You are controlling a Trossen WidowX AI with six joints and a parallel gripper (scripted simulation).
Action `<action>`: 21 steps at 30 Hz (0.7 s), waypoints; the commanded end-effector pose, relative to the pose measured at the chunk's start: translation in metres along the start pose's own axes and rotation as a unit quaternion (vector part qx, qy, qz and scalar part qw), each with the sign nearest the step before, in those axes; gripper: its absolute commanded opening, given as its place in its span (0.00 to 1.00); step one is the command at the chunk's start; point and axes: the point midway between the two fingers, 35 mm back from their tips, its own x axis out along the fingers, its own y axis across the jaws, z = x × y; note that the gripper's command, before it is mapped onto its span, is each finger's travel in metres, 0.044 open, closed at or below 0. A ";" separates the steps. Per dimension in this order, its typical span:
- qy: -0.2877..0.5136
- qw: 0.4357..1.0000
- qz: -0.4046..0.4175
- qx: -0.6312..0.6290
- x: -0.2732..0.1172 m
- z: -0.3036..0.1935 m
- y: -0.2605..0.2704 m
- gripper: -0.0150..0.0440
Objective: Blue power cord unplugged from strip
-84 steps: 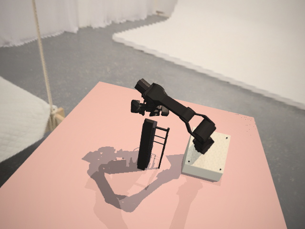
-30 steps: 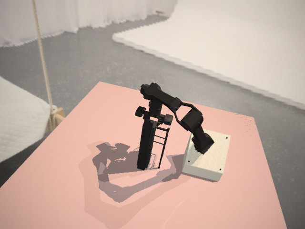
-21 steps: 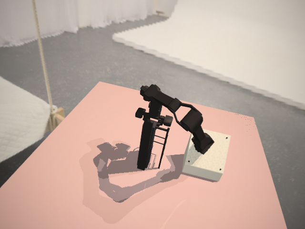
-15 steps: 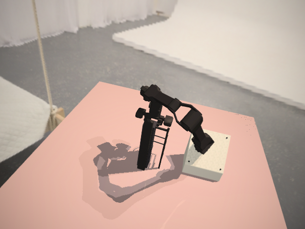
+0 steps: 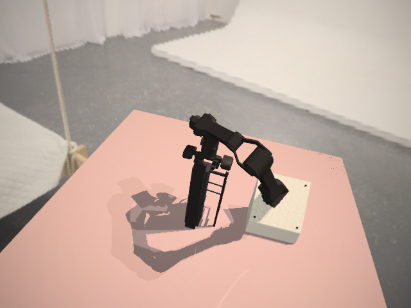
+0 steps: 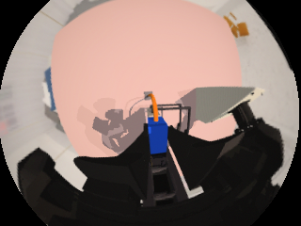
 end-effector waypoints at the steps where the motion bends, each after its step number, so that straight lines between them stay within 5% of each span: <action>1: -0.003 1.000 0.002 -0.002 -0.001 0.008 0.002 0.25; 21: -0.004 1.000 0.002 0.000 -0.005 0.041 0.003 0.25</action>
